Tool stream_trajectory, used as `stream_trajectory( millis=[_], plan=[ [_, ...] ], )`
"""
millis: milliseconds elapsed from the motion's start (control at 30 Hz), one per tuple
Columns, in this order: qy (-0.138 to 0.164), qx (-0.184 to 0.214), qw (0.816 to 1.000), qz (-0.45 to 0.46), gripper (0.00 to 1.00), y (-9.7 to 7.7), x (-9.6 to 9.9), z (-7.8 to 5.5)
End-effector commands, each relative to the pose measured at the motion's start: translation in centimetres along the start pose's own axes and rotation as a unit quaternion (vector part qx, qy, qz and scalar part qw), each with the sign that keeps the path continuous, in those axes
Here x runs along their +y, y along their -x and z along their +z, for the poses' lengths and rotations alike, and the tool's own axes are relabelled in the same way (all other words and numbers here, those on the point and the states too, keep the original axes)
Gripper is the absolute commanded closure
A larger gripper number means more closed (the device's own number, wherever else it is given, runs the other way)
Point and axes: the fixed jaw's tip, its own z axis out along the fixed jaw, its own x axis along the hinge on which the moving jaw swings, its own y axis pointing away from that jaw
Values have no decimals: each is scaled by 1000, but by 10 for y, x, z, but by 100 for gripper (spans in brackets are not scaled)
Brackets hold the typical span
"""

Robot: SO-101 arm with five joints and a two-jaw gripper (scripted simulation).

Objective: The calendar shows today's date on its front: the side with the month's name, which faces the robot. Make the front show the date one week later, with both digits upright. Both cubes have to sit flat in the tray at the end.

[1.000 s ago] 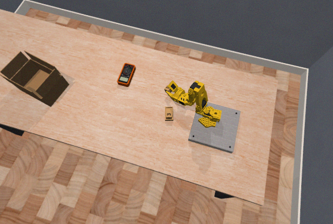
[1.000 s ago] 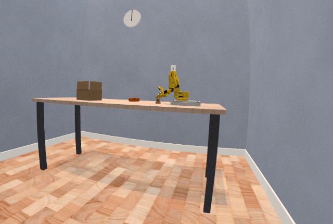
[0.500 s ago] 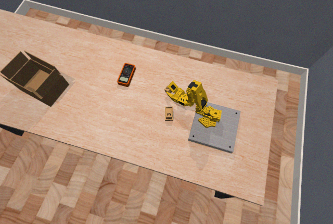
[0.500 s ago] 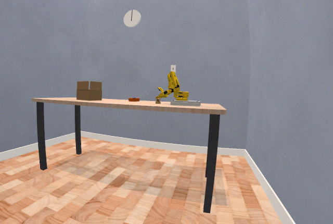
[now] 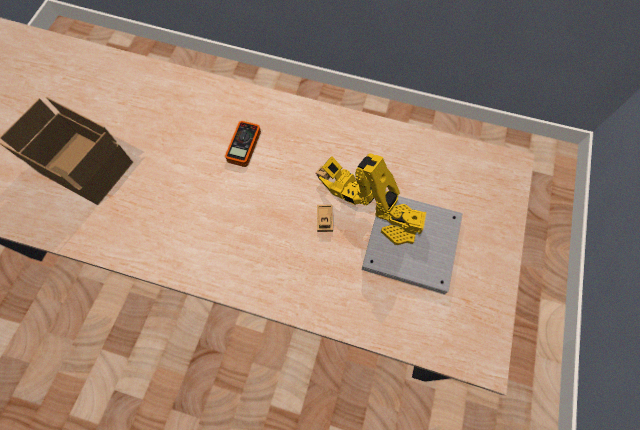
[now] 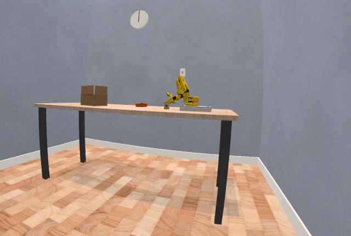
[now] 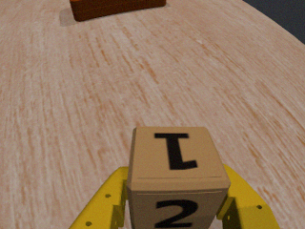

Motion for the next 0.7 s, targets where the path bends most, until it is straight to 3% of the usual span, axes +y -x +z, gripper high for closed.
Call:
stream_trajectory(
  millis=[0,667],
  plan=[
    [-3,-9,1000,-3,100,2,-1,1],
    [-3,-9,1000,-3,100,-4,-2,4]
  ],
)
